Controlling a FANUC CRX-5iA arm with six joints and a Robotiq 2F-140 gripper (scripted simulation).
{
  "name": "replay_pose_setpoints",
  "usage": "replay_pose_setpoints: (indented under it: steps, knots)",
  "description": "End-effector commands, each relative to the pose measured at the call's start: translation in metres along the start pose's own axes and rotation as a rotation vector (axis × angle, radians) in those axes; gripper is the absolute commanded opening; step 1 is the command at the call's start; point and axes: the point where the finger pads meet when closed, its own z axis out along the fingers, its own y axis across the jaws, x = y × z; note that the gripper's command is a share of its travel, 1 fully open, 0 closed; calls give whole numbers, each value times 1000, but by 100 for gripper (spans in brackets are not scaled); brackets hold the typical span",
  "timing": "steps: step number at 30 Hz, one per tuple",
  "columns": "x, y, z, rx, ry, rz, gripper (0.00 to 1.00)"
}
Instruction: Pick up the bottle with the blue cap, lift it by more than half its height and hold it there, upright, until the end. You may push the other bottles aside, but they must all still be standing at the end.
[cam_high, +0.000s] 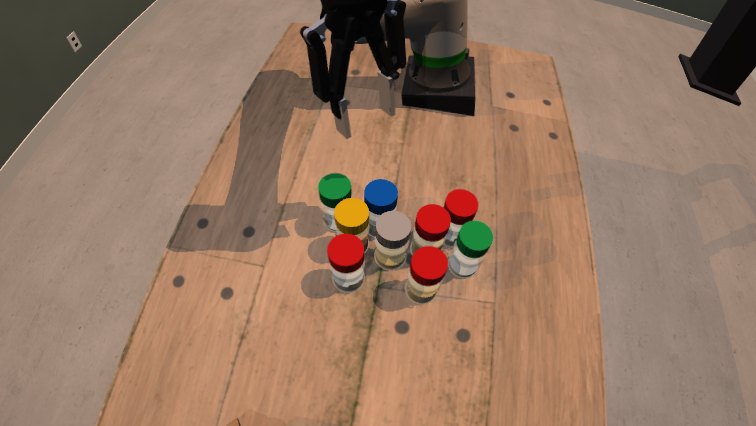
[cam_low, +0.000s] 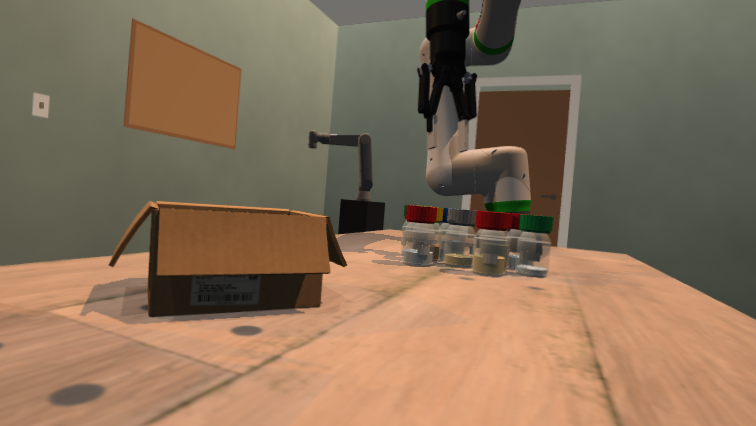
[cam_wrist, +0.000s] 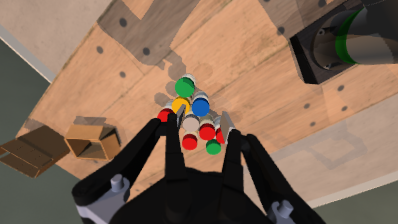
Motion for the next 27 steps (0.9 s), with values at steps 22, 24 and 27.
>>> replay_pose_setpoints:
  steps: [22,24,27]
  knots:
    - [-10,6,-7,15,29,300,51]
    - [-11,7,-8,16,30,342,51]
    - [-14,9,-10,22,37,419,51]
